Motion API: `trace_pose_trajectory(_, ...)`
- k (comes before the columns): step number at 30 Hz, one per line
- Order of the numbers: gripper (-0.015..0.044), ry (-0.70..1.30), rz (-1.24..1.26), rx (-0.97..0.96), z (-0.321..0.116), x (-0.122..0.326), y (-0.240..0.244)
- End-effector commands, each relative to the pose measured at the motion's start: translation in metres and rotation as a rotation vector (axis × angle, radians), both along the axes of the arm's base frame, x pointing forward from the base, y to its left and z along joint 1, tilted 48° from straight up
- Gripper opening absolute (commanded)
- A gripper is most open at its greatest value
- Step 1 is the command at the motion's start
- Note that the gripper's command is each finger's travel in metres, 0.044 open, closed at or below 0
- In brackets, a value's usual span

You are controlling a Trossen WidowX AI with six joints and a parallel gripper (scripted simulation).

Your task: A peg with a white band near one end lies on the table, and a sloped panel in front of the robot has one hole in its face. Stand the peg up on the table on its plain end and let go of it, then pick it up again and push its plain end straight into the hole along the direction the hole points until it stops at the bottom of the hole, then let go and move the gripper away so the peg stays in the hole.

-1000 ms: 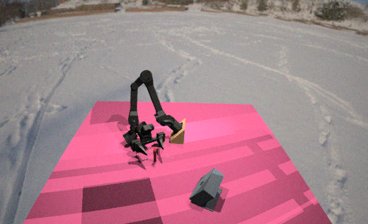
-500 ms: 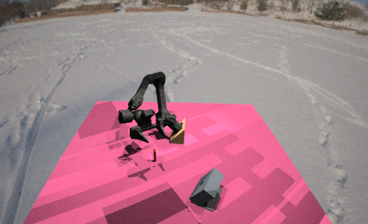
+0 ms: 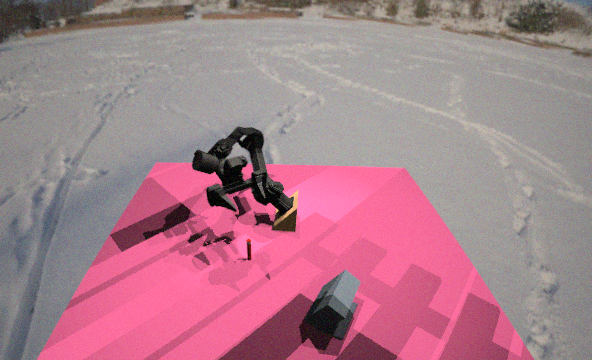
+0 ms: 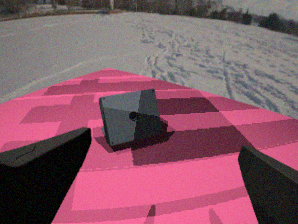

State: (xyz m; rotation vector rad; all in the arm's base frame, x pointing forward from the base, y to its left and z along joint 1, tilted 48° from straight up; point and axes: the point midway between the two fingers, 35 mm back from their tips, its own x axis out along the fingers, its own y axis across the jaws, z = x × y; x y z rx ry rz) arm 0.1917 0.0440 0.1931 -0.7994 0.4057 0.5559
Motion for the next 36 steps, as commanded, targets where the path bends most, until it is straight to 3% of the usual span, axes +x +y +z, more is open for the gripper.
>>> trace_pose_trajectory(1, 0.0440, 0.092, -0.051, 0.010, -0.006, 0.002, -0.003)
trace_pose_trajectory(17, 0.0440, 0.532, -0.328, -0.090, -0.046, 0.002, -0.019)
trace_pose_trajectory(36, 0.0440, 0.808, -0.679, -0.516, -0.062, 0.004, -0.041)
